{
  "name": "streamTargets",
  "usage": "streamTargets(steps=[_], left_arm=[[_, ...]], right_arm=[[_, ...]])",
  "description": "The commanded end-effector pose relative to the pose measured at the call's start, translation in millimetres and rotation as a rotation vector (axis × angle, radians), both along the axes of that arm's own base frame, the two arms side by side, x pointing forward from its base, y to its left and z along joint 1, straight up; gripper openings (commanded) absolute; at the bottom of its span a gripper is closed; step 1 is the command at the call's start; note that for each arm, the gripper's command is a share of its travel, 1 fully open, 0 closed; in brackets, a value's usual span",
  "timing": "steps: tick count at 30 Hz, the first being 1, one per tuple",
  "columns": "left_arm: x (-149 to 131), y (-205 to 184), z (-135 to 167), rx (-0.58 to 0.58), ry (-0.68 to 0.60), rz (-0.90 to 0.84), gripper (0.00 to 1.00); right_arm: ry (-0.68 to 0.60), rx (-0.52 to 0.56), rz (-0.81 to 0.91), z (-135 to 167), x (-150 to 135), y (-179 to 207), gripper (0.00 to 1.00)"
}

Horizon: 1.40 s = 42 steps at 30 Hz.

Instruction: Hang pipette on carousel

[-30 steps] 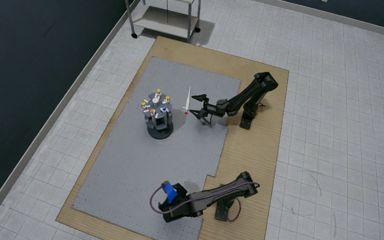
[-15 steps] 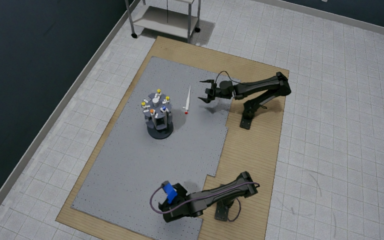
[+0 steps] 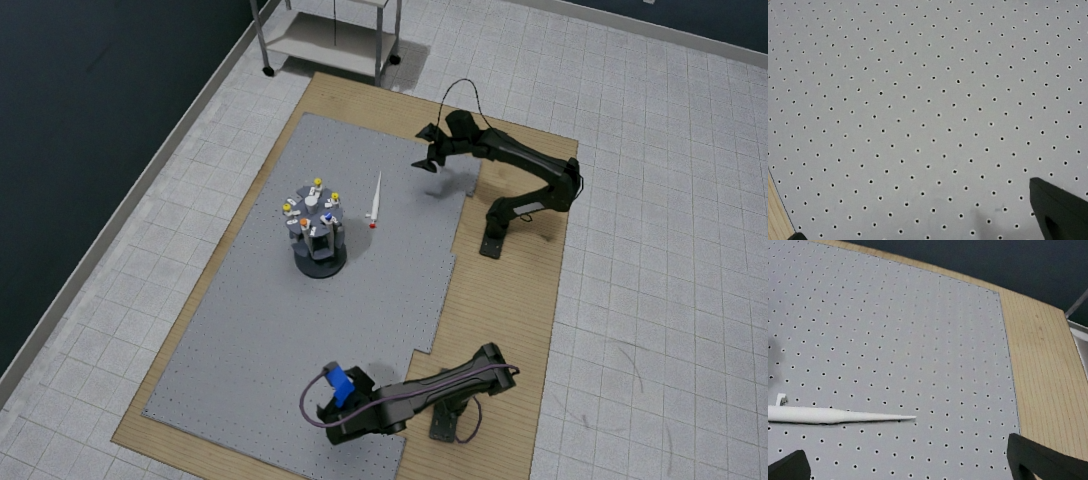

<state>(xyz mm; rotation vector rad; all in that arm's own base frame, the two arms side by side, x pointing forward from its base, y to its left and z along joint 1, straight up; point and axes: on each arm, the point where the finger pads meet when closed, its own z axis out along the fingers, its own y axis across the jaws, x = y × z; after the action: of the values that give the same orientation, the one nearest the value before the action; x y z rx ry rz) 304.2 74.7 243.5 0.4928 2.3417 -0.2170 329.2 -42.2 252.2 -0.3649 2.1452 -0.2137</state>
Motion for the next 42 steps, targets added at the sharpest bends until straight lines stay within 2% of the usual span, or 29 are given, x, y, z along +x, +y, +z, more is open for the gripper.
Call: streamTargets(steps=[1,5,11,13,14,15,16,20,25,29,31,36,37,42], left_arm=[[4,1,9,0.008,-0.039,-0.010,1.00],[4,1,9,0.008,-0.039,-0.010,1.00],[4,1,9,0.008,-0.039,-0.010,1.00],[4,1,9,0.008,-0.039,-0.010,1.00],[4,1,9,0.008,-0.039,-0.010,1.00],[4,1,9,0.008,-0.039,-0.010,1.00],[4,1,9,0.008,-0.039,-0.010,1.00],[4,1,9,0.008,-0.039,-0.010,1.00],[4,1,9,0.008,-0.039,-0.010,1.00],[4,1,9,0.008,-0.039,-0.010,1.00],[4,1,9,0.008,-0.039,-0.010,1.00],[4,1,9,0.008,-0.039,-0.010,1.00],[4,1,9,0.008,-0.039,-0.010,1.00],[4,1,9,0.008,-0.039,-0.010,1.00]], right_arm=[[0.153,0.155,0.125,-13,-12,8,1.00],[0.225,0.238,0.161,-8,-16,-13,1.00],[0.223,0.238,0.160,2,-25,-55,1.00],[0.223,0.238,0.160,2,-25,-55,1.00],[0.210,0.219,0.209,0,-19,-43,0.49],[0.195,0.202,0.238,-2,-15,-37,0.49],[0.211,0.214,0.266,-20,-16,-28,0.49],[0.132,0.140,0.325,-11,-8,-17,0.49],[0.069,0.069,0.469,-29,13,10,0.49],[0.014,0.011,0.562,-33,13,2,0.49],[-0.043,-0.049,0.609,-18,19,-1,0.49],[-0.043,-0.049,0.609,-18,19,-1,0.49],[-0.035,-0.034,0.655,-36,17,15,0.49],[-0.141,-0.121,0.779,-48,36,44,0.49]])
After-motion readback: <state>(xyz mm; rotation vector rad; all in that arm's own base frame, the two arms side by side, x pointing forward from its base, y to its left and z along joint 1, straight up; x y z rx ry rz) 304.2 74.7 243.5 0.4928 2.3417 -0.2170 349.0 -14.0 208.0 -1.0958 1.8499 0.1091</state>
